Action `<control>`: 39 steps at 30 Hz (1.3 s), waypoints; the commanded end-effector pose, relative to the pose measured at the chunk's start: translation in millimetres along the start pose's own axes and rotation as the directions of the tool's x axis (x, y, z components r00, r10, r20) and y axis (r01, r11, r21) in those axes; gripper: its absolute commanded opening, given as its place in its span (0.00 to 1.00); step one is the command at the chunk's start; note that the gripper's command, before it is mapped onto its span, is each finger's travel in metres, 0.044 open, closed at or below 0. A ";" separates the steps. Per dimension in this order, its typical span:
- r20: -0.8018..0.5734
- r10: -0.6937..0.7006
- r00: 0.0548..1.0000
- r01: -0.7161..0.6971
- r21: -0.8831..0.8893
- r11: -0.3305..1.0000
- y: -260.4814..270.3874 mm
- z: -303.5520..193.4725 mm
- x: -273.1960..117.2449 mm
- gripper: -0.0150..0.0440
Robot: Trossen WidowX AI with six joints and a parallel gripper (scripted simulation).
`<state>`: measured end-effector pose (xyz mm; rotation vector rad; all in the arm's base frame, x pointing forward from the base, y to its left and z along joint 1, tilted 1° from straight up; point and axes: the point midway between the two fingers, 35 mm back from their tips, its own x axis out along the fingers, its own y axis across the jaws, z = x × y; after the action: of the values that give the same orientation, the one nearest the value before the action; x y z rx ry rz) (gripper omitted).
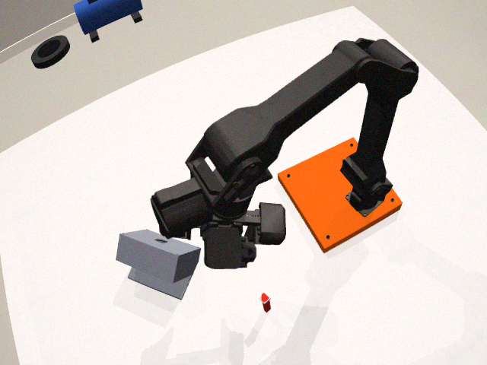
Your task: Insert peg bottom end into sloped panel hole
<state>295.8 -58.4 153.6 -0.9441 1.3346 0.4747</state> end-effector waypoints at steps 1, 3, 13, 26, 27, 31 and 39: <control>0.026 0.040 0.999 -0.036 -0.123 0.992 7.7 16.6 1.1 1.00; 0.035 0.064 0.997 -0.056 -0.190 0.980 13.3 25.0 2.6 1.00; 0.061 0.183 0.981 -0.128 -0.500 0.856 45.8 63.3 7.8 1.00; 0.061 0.265 0.962 -0.153 -0.683 0.714 72.7 87.9 10.1 1.00; 0.061 0.265 0.962 -0.153 -0.683 0.714 72.9 88.1 10.9 1.00; 0.061 0.265 0.962 -0.153 -0.683 0.714 74.0 88.9 16.3 1.00; 0.061 0.265 0.962 -0.153 -0.683 0.714 76.8 90.4 29.1 1.00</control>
<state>299.0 50.1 105.4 -1.3207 1.1324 1.2398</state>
